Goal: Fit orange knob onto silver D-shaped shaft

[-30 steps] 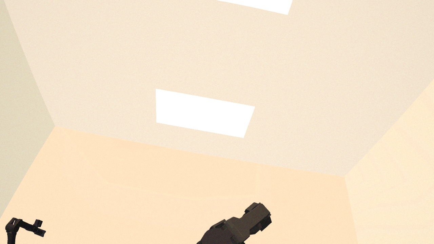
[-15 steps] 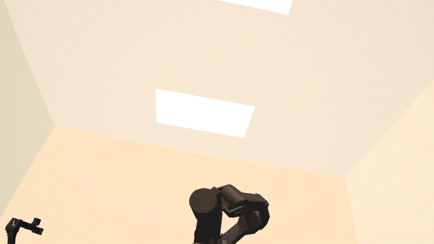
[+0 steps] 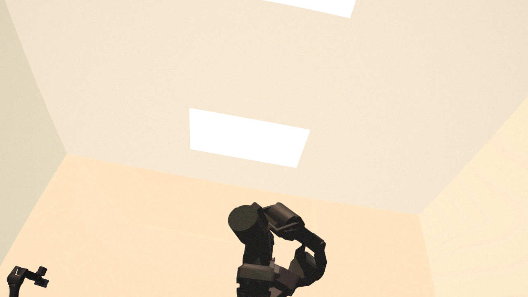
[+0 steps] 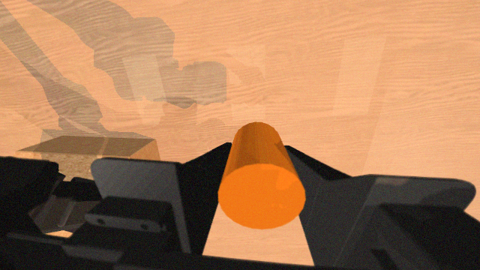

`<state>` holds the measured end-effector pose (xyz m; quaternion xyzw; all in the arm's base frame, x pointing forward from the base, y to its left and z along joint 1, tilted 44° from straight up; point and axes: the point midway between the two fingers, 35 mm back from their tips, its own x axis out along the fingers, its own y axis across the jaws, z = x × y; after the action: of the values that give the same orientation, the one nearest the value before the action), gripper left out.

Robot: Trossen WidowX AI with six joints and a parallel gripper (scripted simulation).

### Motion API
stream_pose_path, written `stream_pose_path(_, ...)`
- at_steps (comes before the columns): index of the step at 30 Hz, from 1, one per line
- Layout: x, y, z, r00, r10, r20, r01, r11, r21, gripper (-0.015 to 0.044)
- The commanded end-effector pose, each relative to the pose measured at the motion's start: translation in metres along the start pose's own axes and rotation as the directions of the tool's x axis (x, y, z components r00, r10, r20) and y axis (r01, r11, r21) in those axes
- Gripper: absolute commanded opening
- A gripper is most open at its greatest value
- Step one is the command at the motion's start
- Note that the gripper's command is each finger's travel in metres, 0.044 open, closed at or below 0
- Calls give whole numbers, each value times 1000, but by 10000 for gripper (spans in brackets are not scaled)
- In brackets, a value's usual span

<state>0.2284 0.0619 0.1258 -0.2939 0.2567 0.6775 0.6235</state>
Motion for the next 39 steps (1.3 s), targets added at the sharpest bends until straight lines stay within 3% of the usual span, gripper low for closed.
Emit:
stream_pose_path(1,-5,-1,1,998,-59,1,59,998,6,0)
stream_pose_path(19,-41,-1,3,910,-414,-3,414,910,12,0)
stream_pose_path(39,-80,-3,7,668,-744,-11,744,668,12,0)
